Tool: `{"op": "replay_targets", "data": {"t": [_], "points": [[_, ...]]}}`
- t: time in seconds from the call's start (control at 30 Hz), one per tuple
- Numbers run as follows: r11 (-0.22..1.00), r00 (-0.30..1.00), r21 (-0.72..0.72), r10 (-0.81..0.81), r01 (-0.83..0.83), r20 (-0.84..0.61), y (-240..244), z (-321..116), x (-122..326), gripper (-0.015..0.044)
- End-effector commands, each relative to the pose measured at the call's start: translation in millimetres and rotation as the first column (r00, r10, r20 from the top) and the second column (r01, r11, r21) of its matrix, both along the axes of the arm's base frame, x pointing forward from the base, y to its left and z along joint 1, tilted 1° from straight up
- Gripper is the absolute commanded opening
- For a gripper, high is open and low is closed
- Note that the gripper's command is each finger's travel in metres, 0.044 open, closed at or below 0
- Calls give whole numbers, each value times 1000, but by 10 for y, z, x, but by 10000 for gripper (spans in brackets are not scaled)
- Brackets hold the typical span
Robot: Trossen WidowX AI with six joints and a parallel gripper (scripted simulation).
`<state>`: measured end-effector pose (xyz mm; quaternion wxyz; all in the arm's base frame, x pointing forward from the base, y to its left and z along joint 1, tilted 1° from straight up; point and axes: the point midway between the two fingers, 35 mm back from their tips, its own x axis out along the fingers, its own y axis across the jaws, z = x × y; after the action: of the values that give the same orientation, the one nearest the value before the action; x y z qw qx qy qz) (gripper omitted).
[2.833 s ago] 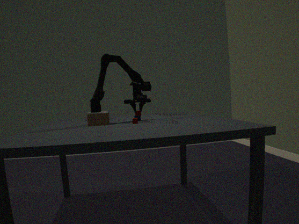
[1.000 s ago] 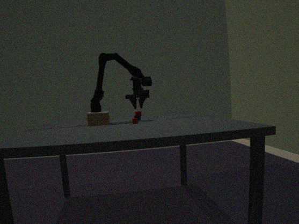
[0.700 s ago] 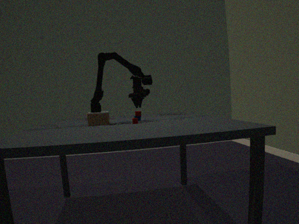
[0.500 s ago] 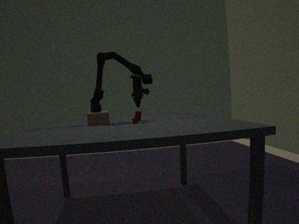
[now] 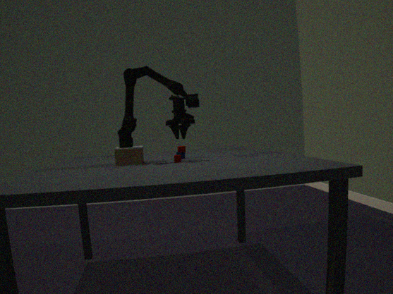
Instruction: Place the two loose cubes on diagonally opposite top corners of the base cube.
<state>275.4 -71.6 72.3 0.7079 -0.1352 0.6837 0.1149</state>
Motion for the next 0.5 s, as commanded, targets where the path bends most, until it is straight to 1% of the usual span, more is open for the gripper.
{"op": "replay_targets", "data": {"t": [0.0, 0.23, 0.47], "points": [[984, 984, -3, 180, -180, -5, -93, 31, -58, 265], [878, 878, -14, 478, -479, -16, -259, 82, -157, 265], [683, 684, -20, 729, -730, -30, -414, 129, -261, 265]]}}
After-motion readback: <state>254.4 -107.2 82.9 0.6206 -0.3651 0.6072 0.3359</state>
